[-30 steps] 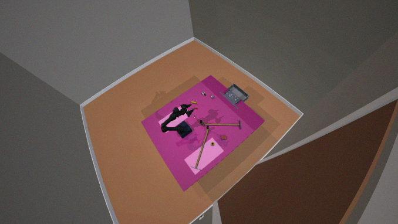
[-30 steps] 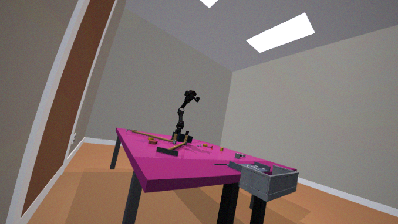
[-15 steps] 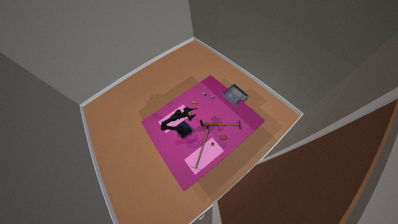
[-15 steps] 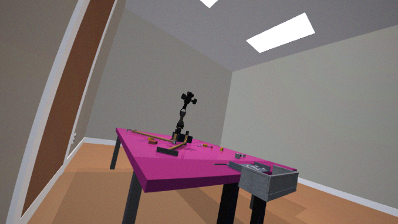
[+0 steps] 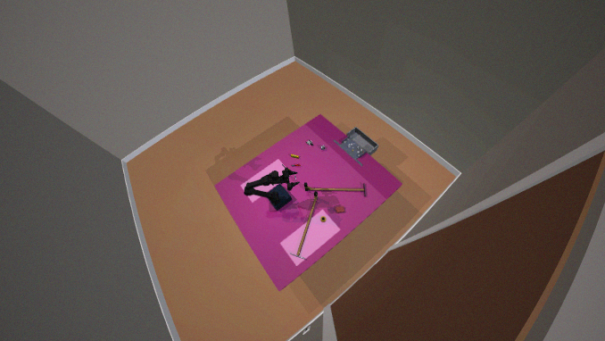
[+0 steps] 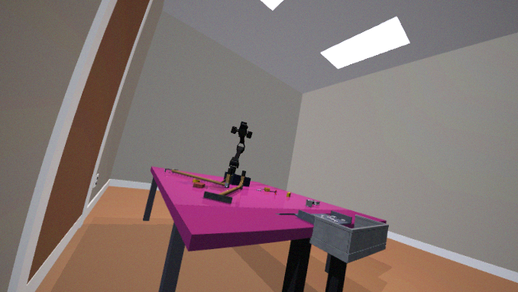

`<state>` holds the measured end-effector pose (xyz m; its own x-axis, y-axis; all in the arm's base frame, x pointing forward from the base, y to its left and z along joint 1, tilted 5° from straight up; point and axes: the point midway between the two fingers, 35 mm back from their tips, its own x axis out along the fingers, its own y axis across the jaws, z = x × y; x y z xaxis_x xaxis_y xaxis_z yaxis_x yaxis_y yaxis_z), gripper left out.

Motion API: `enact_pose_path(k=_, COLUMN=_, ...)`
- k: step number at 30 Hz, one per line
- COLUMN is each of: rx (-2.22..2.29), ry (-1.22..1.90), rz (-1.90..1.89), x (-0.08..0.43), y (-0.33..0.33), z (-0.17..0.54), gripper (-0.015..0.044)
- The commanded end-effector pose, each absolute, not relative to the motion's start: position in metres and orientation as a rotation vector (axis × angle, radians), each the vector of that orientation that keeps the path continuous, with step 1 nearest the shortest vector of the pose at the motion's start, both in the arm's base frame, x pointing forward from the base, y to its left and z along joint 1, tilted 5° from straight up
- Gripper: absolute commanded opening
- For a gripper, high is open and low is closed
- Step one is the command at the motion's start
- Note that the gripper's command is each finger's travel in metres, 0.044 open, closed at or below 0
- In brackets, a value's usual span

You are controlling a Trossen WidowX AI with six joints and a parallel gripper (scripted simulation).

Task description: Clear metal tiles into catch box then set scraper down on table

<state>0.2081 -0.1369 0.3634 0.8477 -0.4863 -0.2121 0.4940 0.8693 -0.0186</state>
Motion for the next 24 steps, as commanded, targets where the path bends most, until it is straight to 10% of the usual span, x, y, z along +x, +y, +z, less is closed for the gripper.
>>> enact_pose_path(k=1, rx=0.082, ry=0.242, rz=-0.54, x=0.202, y=-0.143, z=0.349, gripper=0.044)
enact_pose_path(k=24, rx=0.151, ry=0.284, rz=-0.59, x=0.192, y=-0.153, z=0.328, gripper=0.044)
